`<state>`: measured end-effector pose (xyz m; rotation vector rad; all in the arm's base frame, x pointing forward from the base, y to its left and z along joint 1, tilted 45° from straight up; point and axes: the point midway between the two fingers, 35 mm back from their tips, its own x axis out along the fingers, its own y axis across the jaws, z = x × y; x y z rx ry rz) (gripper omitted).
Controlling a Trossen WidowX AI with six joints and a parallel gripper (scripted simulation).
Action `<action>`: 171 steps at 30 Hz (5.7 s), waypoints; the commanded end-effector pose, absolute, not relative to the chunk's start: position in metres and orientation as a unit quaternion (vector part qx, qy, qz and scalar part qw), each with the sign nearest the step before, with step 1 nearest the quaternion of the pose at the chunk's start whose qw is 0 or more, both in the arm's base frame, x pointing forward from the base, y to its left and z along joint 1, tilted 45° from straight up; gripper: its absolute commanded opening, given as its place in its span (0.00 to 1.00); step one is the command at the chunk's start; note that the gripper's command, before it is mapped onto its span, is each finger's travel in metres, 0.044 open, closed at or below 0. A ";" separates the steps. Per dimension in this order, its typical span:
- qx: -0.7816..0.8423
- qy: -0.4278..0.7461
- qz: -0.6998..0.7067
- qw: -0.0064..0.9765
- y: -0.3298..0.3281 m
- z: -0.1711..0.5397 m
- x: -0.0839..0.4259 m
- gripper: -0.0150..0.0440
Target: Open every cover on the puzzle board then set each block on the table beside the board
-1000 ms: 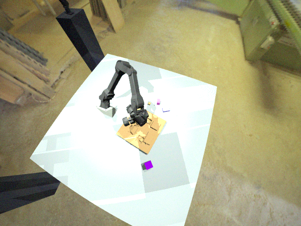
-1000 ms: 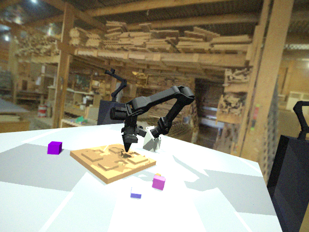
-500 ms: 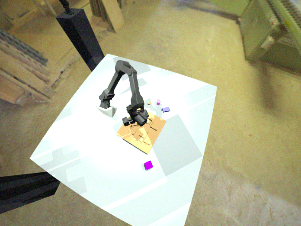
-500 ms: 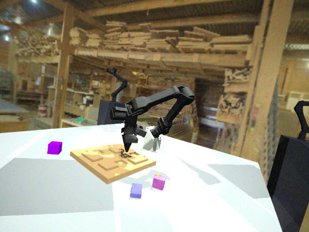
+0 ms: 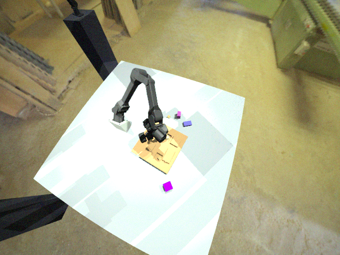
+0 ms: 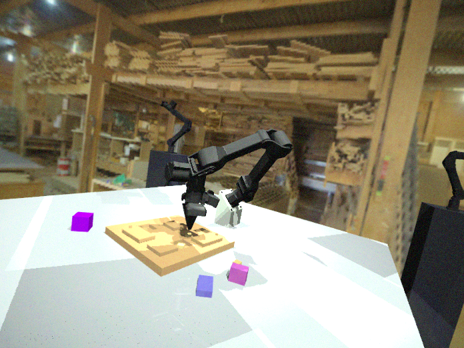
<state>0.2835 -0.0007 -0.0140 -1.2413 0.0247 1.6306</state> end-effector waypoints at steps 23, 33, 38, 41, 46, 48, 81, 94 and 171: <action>-0.512 0.011 0.682 0.522 0.012 -0.026 0.283 0.50; -0.512 0.011 0.682 0.522 0.018 -0.032 0.283 0.50; -0.512 0.011 0.682 0.522 0.020 -0.034 0.283 0.50; -0.512 0.011 0.682 0.522 0.020 -0.034 0.283 0.50; -0.516 0.009 0.681 0.519 0.018 -0.032 0.285 0.46; -0.516 0.009 0.681 0.519 0.018 -0.032 0.285 0.44; -0.514 0.011 0.682 0.520 -0.004 -0.012 0.283 0.39; -0.512 0.011 0.682 0.521 -0.015 0.000 0.281 0.39; -0.512 0.012 0.682 0.522 0.095 0.174 0.252 0.39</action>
